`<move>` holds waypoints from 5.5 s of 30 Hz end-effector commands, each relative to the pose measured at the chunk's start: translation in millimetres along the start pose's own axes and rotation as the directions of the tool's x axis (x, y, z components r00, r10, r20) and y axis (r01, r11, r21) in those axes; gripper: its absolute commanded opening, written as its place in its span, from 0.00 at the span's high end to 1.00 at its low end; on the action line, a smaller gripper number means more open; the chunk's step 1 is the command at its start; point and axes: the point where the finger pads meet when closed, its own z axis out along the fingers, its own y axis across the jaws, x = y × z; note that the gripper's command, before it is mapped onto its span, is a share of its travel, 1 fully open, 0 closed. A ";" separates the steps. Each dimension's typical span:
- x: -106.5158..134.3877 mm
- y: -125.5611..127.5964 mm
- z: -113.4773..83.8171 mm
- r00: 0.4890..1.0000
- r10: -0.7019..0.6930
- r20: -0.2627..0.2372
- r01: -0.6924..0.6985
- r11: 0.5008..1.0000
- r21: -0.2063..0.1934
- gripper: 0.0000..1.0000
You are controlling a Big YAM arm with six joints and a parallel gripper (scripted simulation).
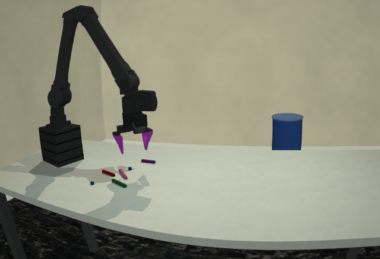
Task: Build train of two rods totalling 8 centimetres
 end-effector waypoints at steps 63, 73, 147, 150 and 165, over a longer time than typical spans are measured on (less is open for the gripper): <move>10.1 -19.8 -4.6 0.604 0.797 0.001 -0.797 0.604 -0.028 0.77; 10.1 -19.8 -4.6 0.604 0.797 0.001 -0.797 0.604 -0.028 0.77; 8.2 -11.8 51.0 0.615 0.788 0.002 -0.788 0.615 -0.026 0.77; 8.4 -12.0 51.5 0.615 0.788 0.002 -0.788 0.615 -0.025 0.77; 8.6 -12.1 51.5 0.615 0.788 0.003 -0.788 0.615 -0.024 0.77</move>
